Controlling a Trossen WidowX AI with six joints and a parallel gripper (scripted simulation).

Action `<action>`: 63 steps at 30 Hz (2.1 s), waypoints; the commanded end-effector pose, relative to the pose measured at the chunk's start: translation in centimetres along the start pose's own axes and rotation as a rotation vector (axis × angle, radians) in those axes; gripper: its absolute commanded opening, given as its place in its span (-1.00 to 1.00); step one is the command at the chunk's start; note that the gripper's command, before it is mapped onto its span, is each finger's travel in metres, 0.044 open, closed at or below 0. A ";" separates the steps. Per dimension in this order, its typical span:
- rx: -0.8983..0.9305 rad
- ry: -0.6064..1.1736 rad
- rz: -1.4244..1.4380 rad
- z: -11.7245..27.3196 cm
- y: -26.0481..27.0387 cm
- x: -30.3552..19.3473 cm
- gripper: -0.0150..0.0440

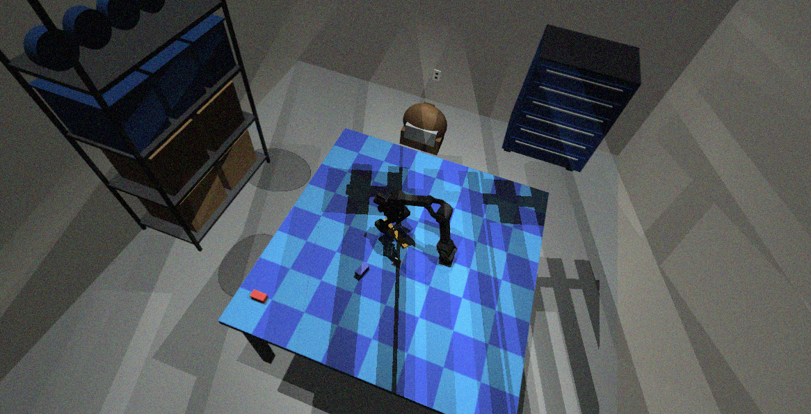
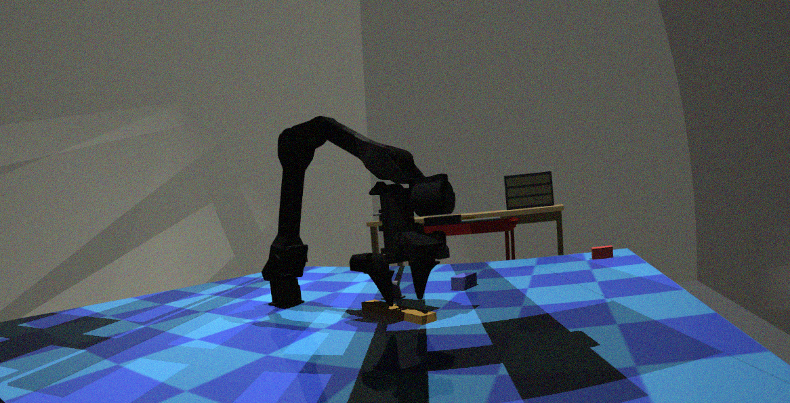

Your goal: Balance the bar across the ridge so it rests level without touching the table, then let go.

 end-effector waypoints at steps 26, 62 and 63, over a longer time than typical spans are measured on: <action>-0.012 0.007 0.004 -2.3 -0.1 -0.1 0.58; -0.009 0.007 0.002 2.8 0.2 0.2 -0.49; -0.009 0.007 0.002 3.0 0.2 0.2 -0.49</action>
Point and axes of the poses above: the point midway between the two fingers, 35 mm back from their tips, its own z axis back along the fingers, its own y axis across the jaws, x = y × z, the point moved 6 cm from there along z, back along the fingers, and after that the axes turned 14 degrees about -z, right-handed, at the moved point
